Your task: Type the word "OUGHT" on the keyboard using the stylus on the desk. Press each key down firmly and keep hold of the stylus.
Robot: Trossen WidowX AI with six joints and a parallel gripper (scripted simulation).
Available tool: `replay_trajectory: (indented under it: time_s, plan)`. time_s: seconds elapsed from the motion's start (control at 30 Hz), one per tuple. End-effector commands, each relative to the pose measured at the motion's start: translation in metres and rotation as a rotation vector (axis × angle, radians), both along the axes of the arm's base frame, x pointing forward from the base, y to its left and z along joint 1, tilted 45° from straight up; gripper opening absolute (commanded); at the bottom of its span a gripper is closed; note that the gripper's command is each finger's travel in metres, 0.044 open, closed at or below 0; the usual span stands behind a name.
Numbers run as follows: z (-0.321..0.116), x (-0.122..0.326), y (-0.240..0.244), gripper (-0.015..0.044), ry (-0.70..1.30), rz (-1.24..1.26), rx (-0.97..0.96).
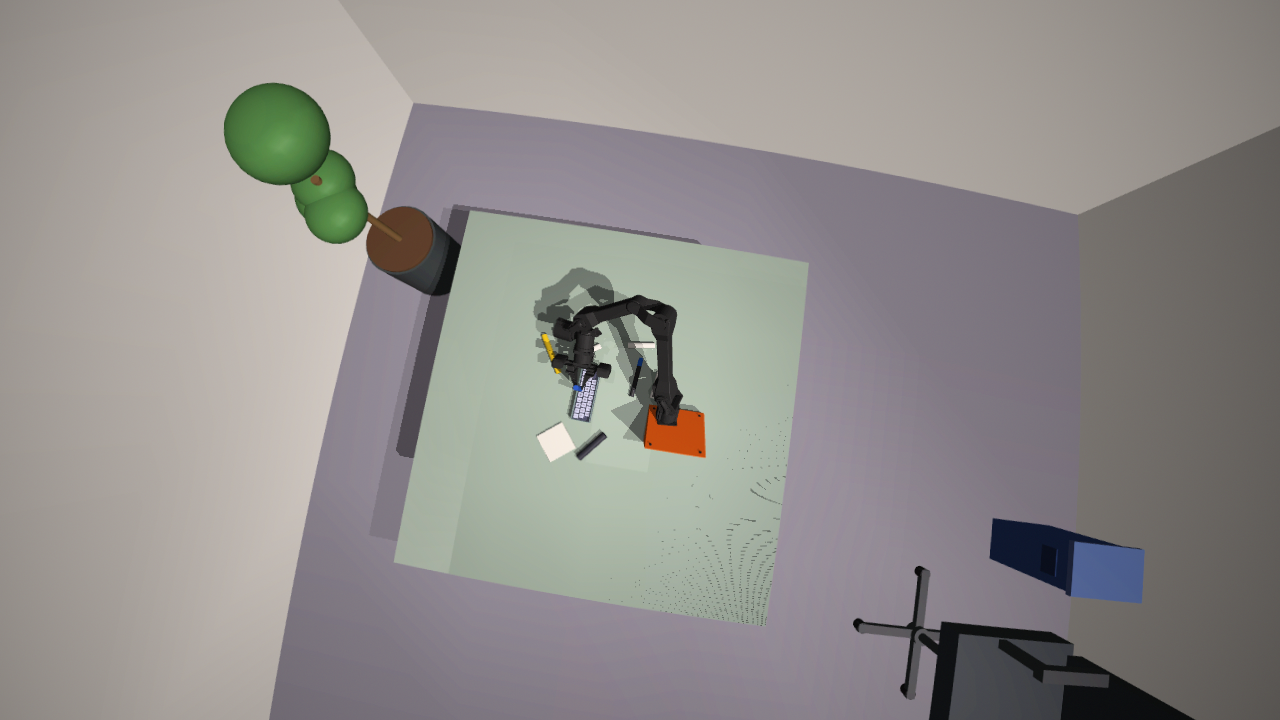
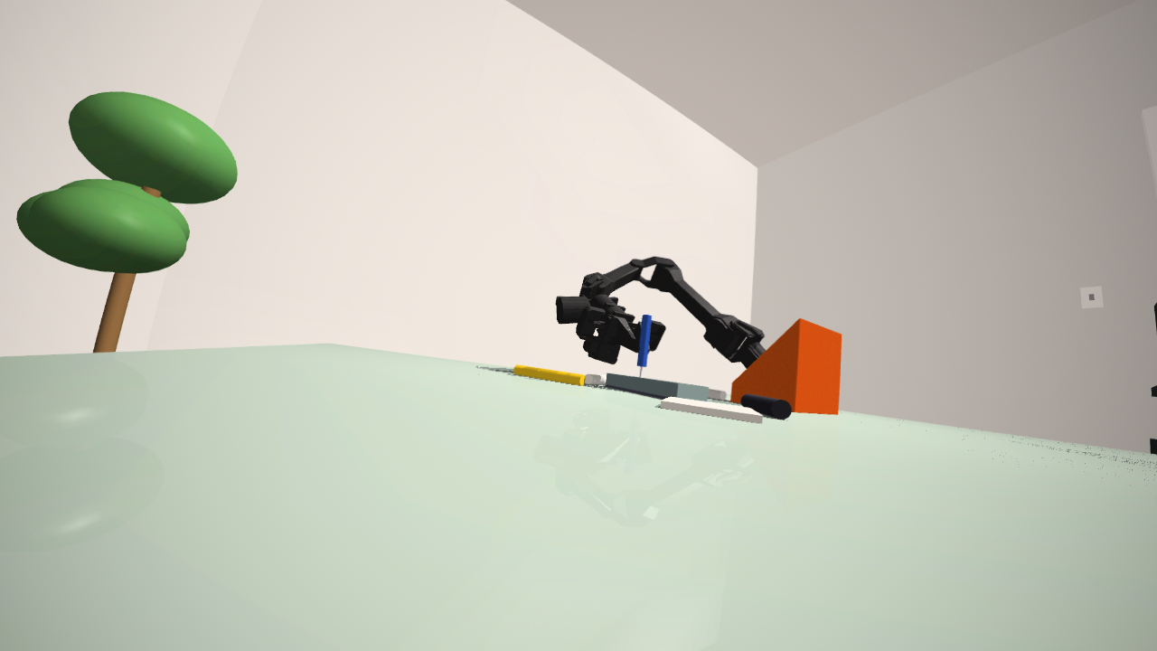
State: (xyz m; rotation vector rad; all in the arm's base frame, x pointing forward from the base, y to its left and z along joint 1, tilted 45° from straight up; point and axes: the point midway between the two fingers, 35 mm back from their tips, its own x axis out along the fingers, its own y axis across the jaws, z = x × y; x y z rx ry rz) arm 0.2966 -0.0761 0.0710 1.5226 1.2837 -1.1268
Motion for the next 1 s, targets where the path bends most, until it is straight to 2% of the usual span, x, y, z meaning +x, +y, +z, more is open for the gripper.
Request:
replay_trajectory:
  time_s: [0.0, 0.7, 0.97]
  plan:
    - [-0.002, 0.0, -0.002, 0.0081, -0.001, 0.004, -0.001]
    - [-0.004, 0.0, -0.004, 0.0081, -0.001, 0.004, -0.001]
    - [0.018, 0.002, 0.019, 0.0081, -0.001, 0.004, 0.0]
